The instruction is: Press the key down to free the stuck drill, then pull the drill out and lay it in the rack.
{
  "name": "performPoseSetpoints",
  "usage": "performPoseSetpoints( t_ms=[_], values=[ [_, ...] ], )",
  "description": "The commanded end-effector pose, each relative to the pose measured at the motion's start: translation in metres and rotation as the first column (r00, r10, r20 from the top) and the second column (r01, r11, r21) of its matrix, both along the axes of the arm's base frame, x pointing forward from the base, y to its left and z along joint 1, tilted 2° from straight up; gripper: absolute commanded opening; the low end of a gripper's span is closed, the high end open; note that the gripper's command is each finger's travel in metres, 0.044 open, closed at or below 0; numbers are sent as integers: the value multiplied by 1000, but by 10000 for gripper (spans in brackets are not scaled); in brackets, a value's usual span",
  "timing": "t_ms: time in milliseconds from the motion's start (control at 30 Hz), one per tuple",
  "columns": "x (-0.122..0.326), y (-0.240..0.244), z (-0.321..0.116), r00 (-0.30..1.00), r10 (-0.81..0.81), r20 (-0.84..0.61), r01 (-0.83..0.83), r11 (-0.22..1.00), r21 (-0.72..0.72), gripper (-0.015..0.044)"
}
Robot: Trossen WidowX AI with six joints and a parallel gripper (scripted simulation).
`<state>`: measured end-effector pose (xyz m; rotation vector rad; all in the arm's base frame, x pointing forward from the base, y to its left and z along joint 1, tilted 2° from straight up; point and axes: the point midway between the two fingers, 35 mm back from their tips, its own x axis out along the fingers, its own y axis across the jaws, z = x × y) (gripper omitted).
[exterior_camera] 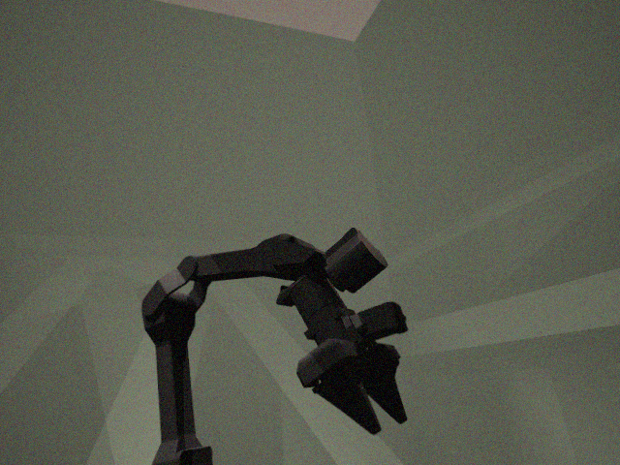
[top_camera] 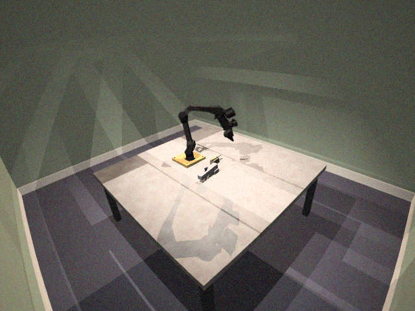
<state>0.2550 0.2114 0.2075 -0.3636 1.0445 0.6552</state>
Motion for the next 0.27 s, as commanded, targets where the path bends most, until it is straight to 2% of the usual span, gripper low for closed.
performPoseSetpoints(
  t_ms=[0,233],
  values=[
    [26,13,71,937,-346,-42,341,886,313,440],
    [40,17,130,818,-538,-201,552,640,534,440]
  ],
)
